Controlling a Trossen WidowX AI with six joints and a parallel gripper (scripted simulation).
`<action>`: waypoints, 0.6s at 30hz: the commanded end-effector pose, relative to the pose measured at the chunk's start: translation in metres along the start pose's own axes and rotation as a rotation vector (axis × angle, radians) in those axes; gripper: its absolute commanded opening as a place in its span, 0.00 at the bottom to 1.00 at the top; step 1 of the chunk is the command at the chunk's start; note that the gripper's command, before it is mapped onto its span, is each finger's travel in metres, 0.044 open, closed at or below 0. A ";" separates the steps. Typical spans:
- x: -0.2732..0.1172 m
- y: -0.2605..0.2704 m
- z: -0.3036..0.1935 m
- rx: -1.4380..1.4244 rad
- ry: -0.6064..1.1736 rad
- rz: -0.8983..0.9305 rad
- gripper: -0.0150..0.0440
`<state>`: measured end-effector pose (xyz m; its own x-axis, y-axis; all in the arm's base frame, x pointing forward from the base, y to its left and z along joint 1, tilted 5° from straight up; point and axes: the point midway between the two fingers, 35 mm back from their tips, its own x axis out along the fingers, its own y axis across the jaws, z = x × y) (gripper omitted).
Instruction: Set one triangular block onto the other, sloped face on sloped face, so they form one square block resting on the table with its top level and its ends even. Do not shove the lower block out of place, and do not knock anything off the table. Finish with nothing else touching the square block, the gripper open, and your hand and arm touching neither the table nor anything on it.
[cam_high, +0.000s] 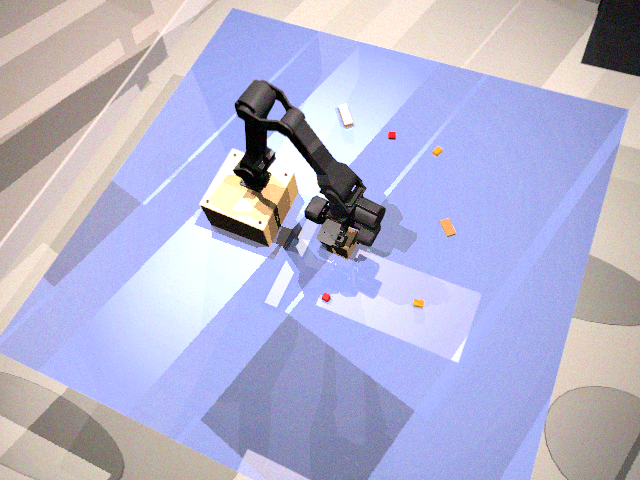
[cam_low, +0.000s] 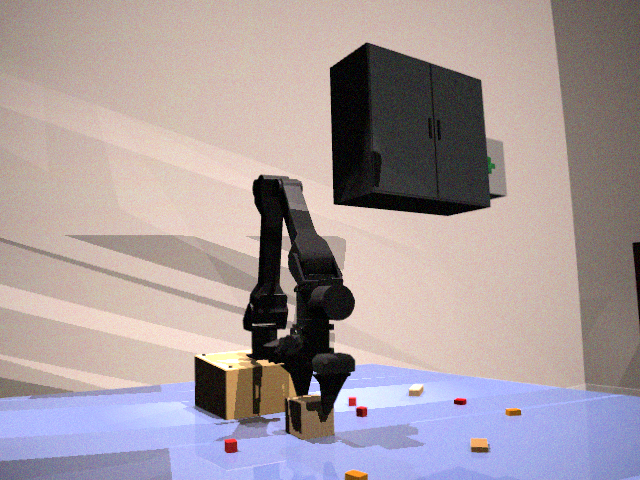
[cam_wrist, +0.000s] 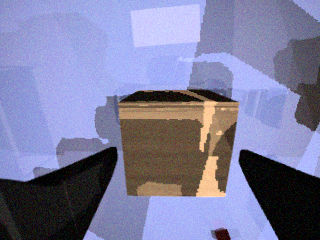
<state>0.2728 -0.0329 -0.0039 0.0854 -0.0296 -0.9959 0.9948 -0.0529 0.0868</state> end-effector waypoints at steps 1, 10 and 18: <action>-0.020 0.006 0.000 0.000 0.000 0.009 1.00; -0.109 0.001 0.000 0.000 0.000 0.009 1.00; -0.103 0.004 0.000 -0.004 0.000 0.021 1.00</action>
<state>0.2678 -0.0302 0.0987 0.1022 -0.0306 -0.9943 0.9935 -0.0481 0.1036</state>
